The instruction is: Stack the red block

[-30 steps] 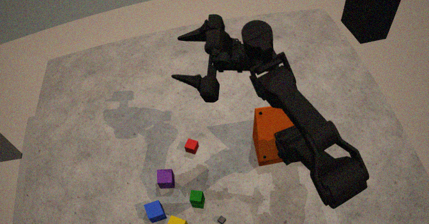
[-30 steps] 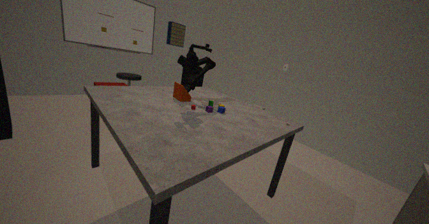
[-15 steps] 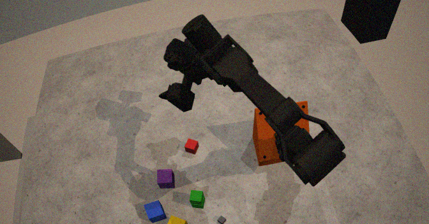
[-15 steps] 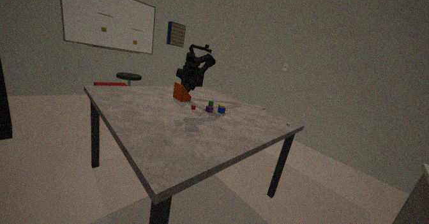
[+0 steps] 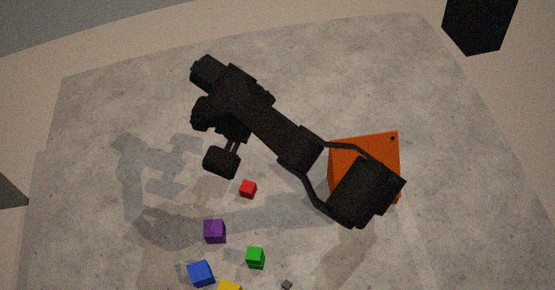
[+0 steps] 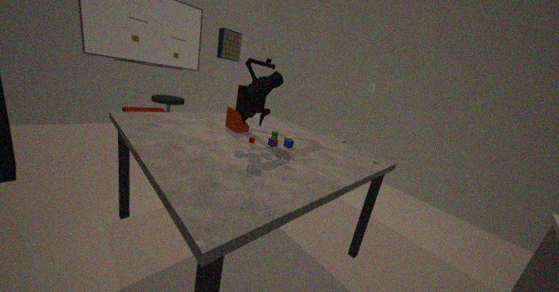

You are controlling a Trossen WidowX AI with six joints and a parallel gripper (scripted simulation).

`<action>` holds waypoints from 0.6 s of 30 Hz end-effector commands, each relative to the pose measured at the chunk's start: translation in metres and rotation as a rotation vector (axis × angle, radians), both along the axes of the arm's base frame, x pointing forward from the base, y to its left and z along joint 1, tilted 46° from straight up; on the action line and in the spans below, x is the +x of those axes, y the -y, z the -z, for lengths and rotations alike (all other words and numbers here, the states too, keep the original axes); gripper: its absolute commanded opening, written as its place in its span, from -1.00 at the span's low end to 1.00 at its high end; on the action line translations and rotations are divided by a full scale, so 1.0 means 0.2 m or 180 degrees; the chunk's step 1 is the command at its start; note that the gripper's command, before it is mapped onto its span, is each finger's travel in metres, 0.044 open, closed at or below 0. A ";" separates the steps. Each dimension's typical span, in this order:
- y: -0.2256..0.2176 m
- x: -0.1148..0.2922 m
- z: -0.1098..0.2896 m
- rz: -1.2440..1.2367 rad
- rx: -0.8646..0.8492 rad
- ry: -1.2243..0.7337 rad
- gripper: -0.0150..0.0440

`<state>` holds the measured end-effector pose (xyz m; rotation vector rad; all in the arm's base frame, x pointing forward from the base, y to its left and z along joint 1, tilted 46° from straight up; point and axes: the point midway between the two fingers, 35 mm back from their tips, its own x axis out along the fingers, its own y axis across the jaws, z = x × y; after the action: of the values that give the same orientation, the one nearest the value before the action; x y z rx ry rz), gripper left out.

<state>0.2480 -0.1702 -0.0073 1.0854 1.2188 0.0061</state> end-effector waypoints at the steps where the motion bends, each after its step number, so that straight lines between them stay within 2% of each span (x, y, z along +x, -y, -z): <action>1: -0.10 -0.01 0.00 -0.0270 0.0255 -0.0325 1.00; 5: -0.19 -0.02 -0.03 -0.0532 0.0495 -0.0631 1.00; 11: -0.20 -0.02 -0.03 -0.0544 0.0506 -0.0646 1.00; 18: -0.33 0.00 0.11 -0.0545 0.0509 -0.0644 1.00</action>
<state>0.2500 -0.1176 -0.0165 1.1189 1.4978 0.1232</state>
